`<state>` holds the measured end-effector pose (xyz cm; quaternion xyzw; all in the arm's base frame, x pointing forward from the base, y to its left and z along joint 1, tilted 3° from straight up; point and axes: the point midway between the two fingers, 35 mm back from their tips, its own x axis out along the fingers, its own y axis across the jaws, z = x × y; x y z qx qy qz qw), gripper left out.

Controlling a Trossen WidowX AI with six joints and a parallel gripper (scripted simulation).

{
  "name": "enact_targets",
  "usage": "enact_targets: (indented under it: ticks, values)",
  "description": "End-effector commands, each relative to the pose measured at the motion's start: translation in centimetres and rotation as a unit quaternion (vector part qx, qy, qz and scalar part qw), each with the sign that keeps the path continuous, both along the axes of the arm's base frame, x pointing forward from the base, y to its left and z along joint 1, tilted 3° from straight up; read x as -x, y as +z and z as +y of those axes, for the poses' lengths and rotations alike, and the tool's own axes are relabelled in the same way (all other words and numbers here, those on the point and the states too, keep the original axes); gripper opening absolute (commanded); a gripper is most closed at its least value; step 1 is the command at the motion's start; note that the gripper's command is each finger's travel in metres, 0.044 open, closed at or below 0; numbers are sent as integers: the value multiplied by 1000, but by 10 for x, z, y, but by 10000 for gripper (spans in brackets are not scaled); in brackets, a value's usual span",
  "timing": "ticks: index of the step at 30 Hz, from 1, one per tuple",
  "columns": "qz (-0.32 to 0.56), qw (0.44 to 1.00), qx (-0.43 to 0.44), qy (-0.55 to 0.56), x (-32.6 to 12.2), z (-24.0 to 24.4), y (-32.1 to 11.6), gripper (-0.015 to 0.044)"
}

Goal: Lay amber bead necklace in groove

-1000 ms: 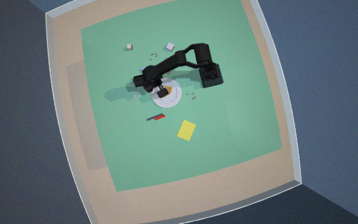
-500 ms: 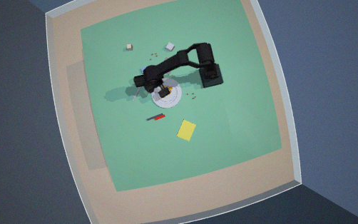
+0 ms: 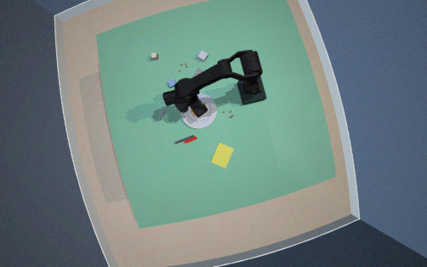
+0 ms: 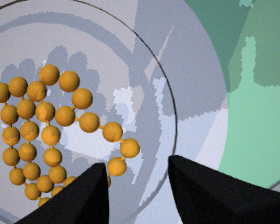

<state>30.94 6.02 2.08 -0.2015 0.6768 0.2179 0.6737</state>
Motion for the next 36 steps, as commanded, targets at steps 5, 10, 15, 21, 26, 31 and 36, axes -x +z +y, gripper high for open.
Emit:
enact_targets:
  ticks: [5,10,15,21,26,31,36]
  values:
    - [-2,1000,-1,1,-1,0,-5,120]
    - [0,1000,-1,2,0,1,-13,120]
    - [2,1000,-1,3,1,1,-21,120]
    - [4,1000,-2,3,3,1,-29,120]
    - [-1,1000,-1,1,0,1,-23,87]
    - [-1,1000,-1,1,0,1,-23,53]
    - [-1,1000,-1,1,0,1,-23,20]
